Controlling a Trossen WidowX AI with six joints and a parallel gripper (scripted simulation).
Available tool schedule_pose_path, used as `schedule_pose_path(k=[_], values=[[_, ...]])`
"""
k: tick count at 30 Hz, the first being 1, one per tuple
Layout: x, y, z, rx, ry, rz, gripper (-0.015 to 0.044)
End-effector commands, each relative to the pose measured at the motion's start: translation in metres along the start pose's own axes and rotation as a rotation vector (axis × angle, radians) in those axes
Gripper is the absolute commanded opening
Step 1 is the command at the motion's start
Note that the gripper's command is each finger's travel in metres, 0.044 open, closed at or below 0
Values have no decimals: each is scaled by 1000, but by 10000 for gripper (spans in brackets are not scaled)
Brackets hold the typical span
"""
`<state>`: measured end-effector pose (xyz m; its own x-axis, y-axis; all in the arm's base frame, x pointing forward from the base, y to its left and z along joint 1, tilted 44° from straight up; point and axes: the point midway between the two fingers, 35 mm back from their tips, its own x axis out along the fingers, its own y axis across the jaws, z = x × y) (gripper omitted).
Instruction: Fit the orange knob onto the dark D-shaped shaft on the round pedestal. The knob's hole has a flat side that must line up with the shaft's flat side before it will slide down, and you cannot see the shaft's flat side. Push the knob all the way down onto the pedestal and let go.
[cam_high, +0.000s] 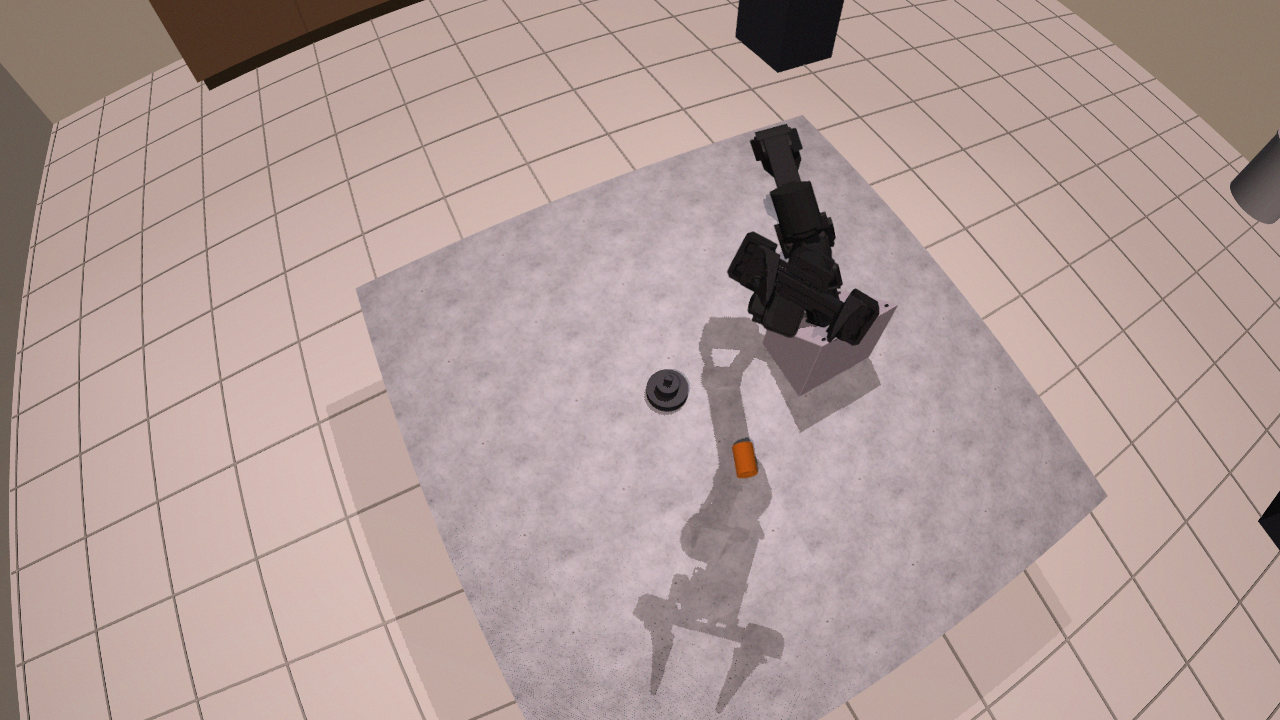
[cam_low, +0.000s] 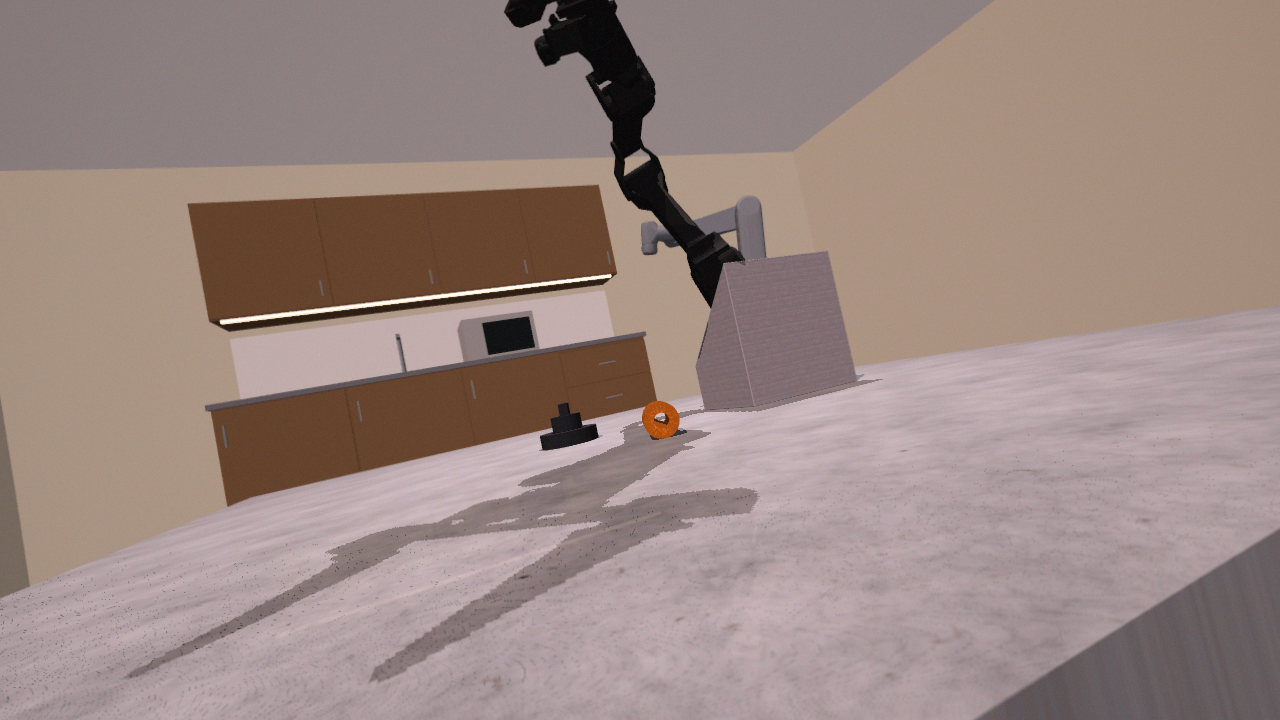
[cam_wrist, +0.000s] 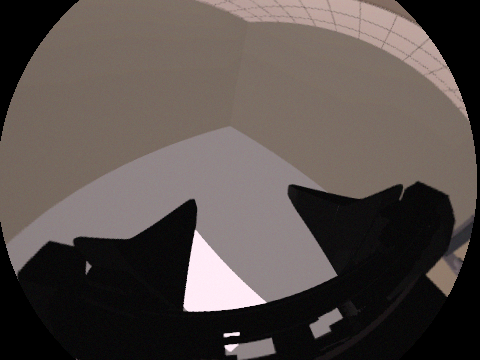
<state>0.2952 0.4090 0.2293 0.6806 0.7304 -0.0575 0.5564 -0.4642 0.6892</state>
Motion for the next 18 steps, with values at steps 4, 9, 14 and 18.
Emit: schedule_pose_path(k=[4,9,14,18], values=[[10,-18,52,-278,-168,-87,440],[8,-46,143,-752,-403,-345,440],[-15,-68,221,-1155,-526,-696,440],[-41,-80,270,-1404,-536,-1000,440]])
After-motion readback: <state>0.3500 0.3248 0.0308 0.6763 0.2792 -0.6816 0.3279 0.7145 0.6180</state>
